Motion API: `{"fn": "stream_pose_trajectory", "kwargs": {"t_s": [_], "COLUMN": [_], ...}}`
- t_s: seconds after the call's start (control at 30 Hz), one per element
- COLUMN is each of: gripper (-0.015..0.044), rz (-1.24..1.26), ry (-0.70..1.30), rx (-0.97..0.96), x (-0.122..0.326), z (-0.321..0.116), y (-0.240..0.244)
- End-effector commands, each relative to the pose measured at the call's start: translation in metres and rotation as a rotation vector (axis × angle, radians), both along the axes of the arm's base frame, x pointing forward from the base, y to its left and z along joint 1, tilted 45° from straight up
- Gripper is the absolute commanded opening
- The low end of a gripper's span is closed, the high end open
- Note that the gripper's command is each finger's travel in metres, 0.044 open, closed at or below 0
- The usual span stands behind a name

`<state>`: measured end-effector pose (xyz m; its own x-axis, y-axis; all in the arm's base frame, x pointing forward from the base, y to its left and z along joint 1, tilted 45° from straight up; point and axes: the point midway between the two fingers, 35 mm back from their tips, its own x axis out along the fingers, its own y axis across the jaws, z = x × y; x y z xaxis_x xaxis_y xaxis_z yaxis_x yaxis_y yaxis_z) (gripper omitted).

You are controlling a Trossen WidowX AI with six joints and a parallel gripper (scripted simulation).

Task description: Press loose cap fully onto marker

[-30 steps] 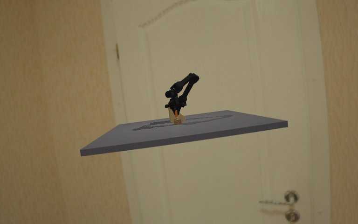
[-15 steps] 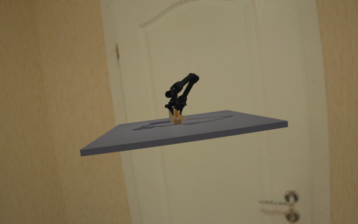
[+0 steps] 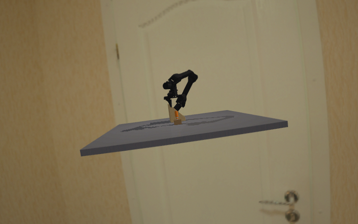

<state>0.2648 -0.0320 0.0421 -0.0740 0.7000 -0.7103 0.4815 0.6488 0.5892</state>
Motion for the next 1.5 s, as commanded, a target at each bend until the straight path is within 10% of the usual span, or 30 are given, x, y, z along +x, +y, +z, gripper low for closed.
{"fn": "stream_pose_trajectory", "kwargs": {"t_s": [0.0, 0.47, 1.47], "gripper": [0.0361, 0.0000, 0.0000], "rz": [0.103, 0.421, 0.421], "ry": [-0.091, -0.407, -0.408], "rx": [0.009, 0.044, 0.045], "x": [-0.001, -0.003, -0.004], "z": [0.001, -0.005, -0.022], "y": [-0.002, 0.001, 0.018]}}
